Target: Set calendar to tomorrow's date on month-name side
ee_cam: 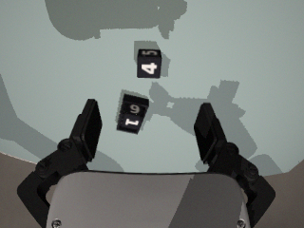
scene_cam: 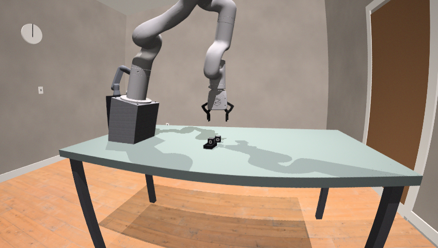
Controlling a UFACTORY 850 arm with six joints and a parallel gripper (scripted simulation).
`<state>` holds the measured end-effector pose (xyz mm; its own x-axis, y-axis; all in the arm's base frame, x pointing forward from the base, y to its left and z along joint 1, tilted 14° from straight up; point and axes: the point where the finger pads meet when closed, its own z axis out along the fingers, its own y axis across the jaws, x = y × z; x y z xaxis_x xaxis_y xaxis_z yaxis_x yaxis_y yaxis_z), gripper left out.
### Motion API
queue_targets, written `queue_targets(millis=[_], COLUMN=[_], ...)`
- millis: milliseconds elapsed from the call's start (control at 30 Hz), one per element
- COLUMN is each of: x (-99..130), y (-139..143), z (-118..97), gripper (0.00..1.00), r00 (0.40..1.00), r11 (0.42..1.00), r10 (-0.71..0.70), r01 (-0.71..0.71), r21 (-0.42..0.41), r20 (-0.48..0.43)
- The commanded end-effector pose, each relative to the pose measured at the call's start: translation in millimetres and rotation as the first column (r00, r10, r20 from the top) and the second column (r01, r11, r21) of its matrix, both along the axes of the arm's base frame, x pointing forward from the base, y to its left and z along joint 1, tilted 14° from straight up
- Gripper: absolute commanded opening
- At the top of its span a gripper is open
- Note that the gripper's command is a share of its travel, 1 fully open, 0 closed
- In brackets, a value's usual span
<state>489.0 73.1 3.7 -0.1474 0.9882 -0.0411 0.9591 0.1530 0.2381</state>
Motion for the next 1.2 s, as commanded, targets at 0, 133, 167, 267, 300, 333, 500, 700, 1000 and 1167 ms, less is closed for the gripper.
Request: queue_targets(millis=[0, 133, 167, 267, 300, 333, 500, 700, 1000, 1167], x=[0.6, 0.6, 0.6, 0.6, 0.6, 0.7, 0.9, 1.4, 2.1, 2.5], y=[0.1, 0.1, 0.1, 0.1, 0.1, 0.1, 0.2, 0.3, 0.5, 0.6], z=[0.5, 0.5, 0.5, 0.5, 0.4, 0.3, -0.3, -1.8, -3.7, -4.8], gripper=[1.00, 1.00, 1.00, 1.00, 1.00, 1.00, 1.00, 1.00, 1.00, 1.00], r00=[1.000, 1.000, 1.000, 1.000, 1.000, 0.999, 0.992, 0.942, 0.813, 0.712], r11=[1.000, 1.000, 1.000, 1.000, 1.000, 0.999, 0.992, 0.939, 0.801, 0.695], r10=[0.000, 0.000, 0.000, -0.008, -0.019, -0.035, -0.125, -0.335, -0.581, -0.699], r01=[0.000, 0.000, 0.000, 0.008, 0.019, 0.035, 0.125, 0.335, 0.581, 0.698], r21=[0.000, 0.000, 0.000, 0.002, 0.005, 0.009, 0.031, 0.084, 0.145, 0.175], r20=[0.001, 0.001, 0.001, 0.001, 0.001, 0.001, 0.000, -0.012, -0.043, -0.067])
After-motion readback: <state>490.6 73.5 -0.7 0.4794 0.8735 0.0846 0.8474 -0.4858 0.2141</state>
